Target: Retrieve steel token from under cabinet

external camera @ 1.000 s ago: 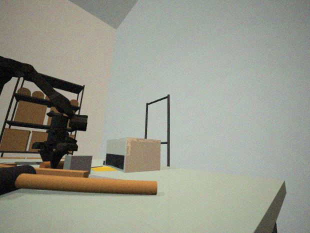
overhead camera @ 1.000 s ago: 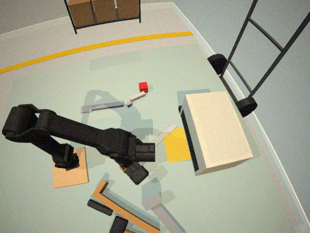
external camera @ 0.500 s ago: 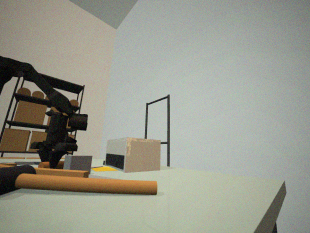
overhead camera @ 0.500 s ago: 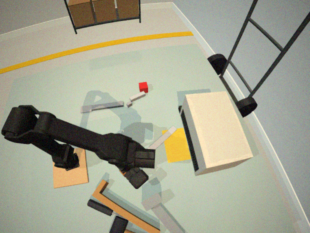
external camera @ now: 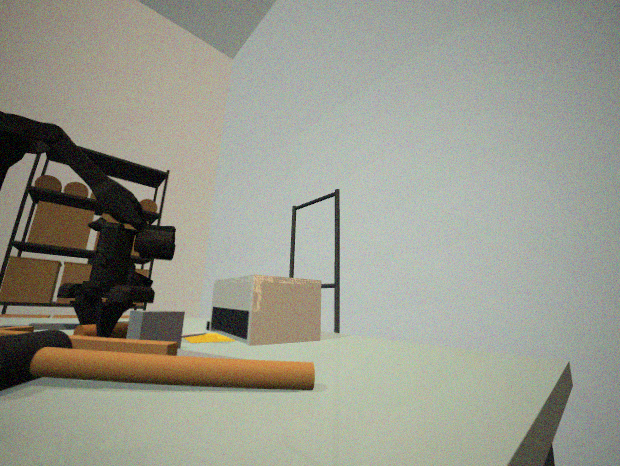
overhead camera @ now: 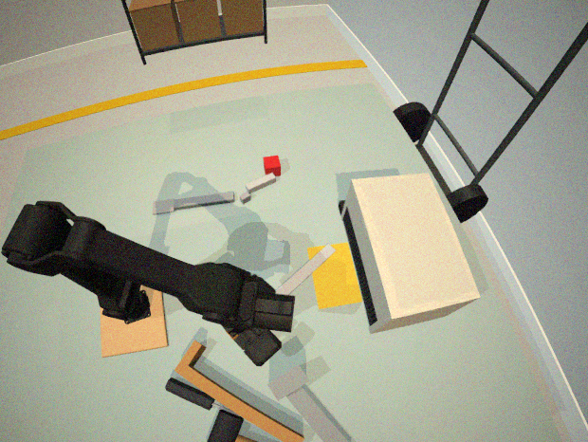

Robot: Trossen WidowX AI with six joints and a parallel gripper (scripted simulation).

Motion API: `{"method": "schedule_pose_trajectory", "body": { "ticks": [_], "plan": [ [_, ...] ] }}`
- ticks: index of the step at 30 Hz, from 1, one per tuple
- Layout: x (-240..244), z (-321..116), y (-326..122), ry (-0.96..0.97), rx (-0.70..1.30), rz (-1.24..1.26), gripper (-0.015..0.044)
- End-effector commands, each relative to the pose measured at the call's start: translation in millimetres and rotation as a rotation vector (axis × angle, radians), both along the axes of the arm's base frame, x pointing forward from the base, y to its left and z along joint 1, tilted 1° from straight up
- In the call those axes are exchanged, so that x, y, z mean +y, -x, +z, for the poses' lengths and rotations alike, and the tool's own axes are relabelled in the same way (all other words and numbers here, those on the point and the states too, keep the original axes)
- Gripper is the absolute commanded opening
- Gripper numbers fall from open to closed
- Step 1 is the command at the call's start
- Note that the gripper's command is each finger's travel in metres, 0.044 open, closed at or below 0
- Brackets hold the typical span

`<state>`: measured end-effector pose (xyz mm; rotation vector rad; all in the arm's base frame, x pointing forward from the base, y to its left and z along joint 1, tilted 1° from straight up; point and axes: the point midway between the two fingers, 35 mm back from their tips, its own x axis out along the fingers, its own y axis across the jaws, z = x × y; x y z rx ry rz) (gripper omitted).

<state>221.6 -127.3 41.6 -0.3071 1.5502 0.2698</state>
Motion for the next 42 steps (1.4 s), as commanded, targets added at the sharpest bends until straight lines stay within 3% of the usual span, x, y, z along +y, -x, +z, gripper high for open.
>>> {"method": "schedule_pose_trajectory", "body": {
  "ticks": [1, 42],
  "plan": [
    [-5, 2, 0, 0.004, -0.005, 0.002, 0.0000],
    [-44, 3, 18, 0.007, -0.004, 0.002, 0.0000]
  ]
}}
